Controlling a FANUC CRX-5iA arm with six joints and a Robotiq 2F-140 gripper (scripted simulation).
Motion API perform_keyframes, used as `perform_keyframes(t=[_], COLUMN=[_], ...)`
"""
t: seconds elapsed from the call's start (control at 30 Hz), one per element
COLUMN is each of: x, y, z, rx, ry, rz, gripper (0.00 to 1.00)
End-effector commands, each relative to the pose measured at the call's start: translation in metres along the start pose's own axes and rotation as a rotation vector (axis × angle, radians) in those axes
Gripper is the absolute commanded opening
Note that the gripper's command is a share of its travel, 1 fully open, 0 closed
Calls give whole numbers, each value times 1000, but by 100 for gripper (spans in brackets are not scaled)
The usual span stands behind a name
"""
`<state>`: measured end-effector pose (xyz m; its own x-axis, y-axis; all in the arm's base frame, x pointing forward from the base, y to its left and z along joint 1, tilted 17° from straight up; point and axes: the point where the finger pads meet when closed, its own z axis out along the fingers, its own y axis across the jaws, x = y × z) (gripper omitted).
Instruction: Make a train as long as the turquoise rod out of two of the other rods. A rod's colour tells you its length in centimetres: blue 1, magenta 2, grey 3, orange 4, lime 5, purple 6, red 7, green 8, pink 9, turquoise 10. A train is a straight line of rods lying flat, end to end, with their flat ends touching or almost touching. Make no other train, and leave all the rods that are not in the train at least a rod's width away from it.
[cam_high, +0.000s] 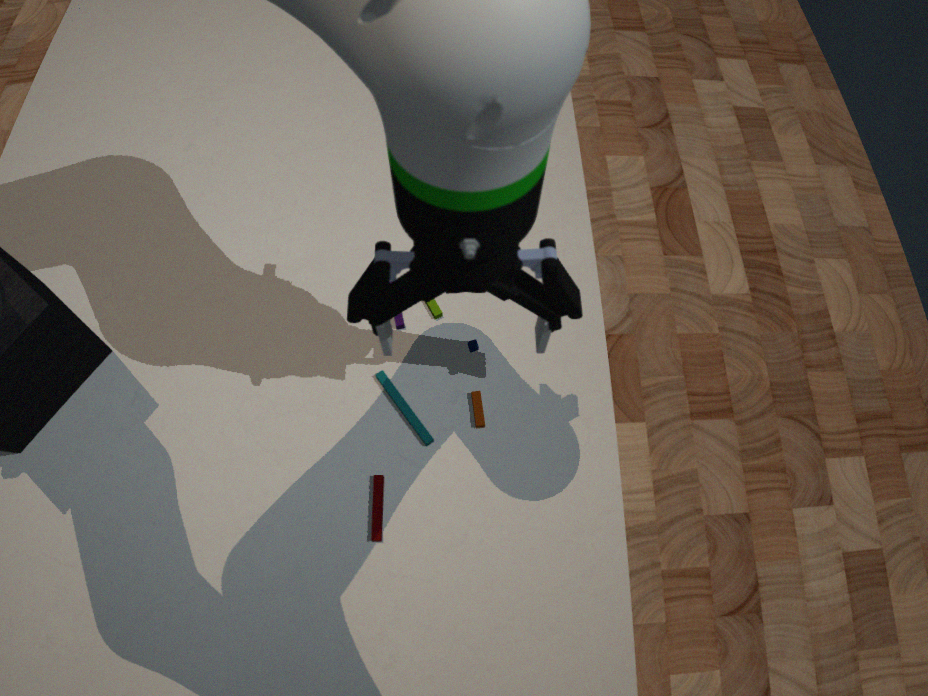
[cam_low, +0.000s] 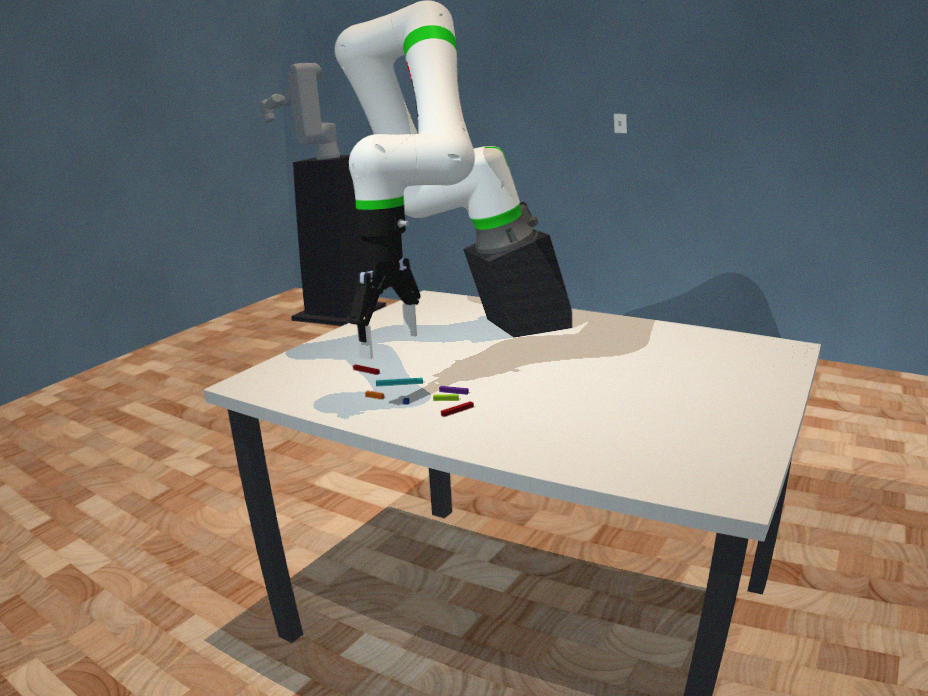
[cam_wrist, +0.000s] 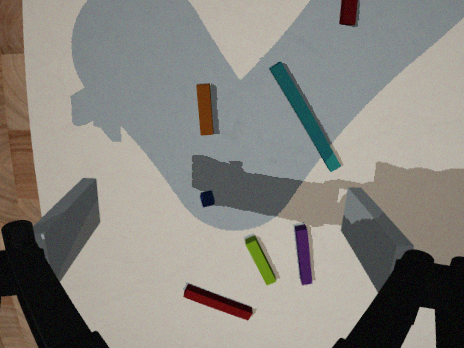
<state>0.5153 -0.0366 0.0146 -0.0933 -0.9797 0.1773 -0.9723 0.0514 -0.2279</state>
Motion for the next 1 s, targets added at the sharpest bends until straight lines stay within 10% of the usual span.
perform_keyframes(t=[0.0,0.57,0.97], x=[0,2,40], y=[0,0,9], z=[0,1,14], rx=[0,0,-2], ry=[0,0,-1], rz=[0,25,510], gripper=[100,100,100])
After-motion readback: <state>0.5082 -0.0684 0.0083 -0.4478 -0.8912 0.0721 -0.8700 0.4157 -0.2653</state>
